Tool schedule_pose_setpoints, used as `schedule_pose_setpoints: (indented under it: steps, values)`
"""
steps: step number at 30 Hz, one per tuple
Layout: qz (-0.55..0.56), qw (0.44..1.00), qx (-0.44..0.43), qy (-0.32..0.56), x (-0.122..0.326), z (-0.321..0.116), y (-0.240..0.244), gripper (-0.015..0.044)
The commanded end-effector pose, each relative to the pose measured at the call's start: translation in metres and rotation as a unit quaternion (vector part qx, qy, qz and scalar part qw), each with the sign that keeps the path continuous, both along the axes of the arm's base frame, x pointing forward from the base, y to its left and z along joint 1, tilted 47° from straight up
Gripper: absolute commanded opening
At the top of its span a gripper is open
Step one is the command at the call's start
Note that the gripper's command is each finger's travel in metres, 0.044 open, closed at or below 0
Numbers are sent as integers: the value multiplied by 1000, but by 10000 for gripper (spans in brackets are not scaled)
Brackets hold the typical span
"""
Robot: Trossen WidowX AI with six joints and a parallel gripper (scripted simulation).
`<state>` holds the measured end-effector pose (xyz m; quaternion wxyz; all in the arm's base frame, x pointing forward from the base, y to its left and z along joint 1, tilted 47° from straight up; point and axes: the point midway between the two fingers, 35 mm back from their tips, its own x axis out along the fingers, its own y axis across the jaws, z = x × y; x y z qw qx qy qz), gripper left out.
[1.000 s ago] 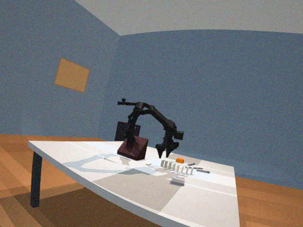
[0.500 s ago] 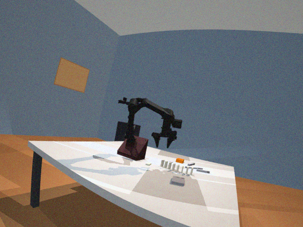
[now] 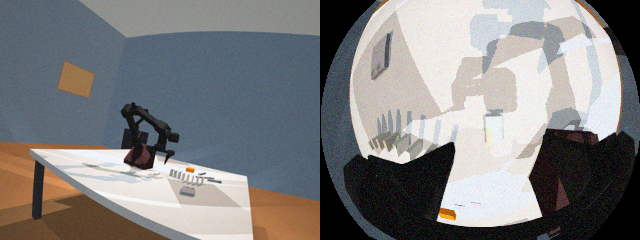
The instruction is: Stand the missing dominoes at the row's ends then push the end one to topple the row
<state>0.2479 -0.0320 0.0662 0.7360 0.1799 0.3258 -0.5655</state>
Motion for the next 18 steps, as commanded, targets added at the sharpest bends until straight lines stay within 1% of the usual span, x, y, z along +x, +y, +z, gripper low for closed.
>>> schedule_pose_setpoints:
  steps: [1,9,18]
  values:
    - [-6,1000,-1,-7,0,-3,-5,440]
    - [-6,1000,-2,-8,8,-41,-46,440]
    - [-6,1000,-3,-8,12,-49,-53,440]
